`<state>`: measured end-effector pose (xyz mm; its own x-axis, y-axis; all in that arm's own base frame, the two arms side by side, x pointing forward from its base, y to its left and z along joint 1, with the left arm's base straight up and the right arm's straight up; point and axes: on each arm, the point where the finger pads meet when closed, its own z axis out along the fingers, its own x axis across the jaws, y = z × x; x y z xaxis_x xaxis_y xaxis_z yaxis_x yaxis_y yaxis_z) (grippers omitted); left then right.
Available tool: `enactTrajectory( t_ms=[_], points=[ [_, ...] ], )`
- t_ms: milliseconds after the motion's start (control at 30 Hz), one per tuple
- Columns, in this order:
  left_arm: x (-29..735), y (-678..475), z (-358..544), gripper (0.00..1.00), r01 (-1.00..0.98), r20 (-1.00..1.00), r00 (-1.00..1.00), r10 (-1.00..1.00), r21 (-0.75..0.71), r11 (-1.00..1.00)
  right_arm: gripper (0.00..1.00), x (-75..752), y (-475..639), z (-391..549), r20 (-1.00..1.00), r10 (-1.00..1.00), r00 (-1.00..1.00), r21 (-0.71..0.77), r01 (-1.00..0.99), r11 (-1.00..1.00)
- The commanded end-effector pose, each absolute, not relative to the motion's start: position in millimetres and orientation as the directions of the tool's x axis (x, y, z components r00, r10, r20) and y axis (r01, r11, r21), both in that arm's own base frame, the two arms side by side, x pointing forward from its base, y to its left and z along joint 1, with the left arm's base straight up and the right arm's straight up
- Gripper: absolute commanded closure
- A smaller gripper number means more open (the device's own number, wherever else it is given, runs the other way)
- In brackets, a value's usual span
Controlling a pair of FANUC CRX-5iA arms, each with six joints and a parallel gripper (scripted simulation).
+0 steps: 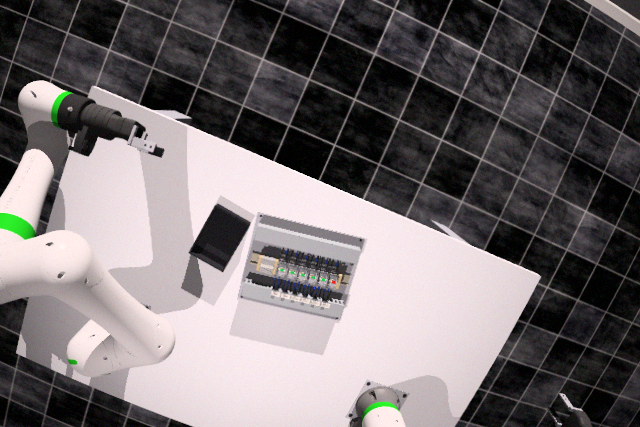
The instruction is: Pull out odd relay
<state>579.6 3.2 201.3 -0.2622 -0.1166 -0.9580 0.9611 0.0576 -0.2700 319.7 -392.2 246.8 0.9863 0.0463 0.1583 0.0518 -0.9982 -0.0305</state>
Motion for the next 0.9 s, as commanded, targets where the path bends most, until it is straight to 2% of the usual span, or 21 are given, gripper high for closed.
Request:
enactTrajectory(
  t_ms=[0,367,867],
  points=[
    [579.7,3.3,202.3,0.00,0.962,-0.959,-0.260,-0.116,-0.268,0.058,0.00,260.6,-429.7,255.0,0.133,0.046,0.990,-0.013,0.048,-0.999],
    [579.7,3.3,202.3,0.00,0.962,-0.959,-0.260,-0.116,-0.268,0.058,0.00,113.9,-472.6,274.1,0.057,0.030,0.998,0.006,0.030,-1.000],
    [579.7,3.3,202.3,0.00,0.962,-0.959,-0.260,-0.116,-0.268,0.058,0.00,24.1,-476.2,286.9,0.010,0.016,1.000,0.002,0.016,-1.000]
  ],
)
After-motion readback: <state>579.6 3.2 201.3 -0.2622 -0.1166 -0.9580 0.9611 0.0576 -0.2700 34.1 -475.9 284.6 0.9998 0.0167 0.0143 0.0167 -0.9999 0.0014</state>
